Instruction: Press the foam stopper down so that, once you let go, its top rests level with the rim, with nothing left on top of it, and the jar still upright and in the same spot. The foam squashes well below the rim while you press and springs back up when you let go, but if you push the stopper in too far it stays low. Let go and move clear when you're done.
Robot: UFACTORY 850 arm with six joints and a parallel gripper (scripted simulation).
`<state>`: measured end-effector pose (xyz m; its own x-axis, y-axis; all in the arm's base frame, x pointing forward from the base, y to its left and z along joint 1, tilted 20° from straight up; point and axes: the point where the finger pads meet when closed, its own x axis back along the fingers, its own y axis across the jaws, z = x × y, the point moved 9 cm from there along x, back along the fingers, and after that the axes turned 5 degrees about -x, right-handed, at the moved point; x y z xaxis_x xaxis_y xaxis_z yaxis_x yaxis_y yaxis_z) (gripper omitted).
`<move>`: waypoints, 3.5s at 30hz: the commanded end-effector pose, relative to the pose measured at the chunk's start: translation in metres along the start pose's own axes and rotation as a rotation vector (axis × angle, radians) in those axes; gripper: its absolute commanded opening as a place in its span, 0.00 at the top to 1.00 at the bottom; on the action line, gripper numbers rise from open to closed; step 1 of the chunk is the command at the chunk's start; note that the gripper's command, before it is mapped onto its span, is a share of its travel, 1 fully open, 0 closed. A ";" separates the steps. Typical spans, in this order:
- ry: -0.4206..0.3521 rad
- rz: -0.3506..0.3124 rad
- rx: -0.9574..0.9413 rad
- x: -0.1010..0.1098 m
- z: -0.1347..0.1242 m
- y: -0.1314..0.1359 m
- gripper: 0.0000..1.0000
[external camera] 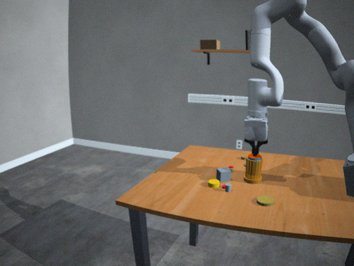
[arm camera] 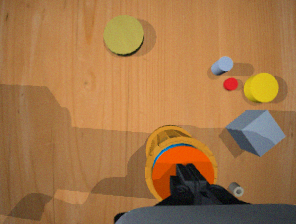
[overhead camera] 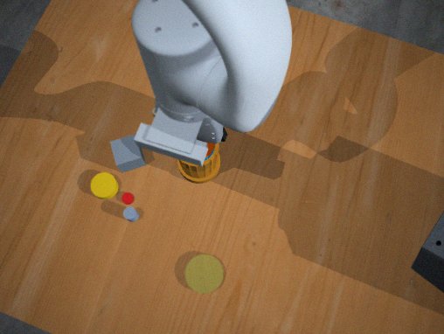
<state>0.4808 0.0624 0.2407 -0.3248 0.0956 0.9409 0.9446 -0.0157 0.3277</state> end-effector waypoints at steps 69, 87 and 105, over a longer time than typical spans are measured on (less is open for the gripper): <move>-0.002 -0.011 -0.001 -0.024 0.000 0.000 1.00; -0.002 -0.011 -0.001 -0.033 0.000 0.000 1.00; -0.002 -0.011 -0.001 -0.038 0.000 0.000 1.00</move>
<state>0.4931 0.0590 0.2054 -0.3326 0.0987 0.9379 0.9419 -0.0155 0.3356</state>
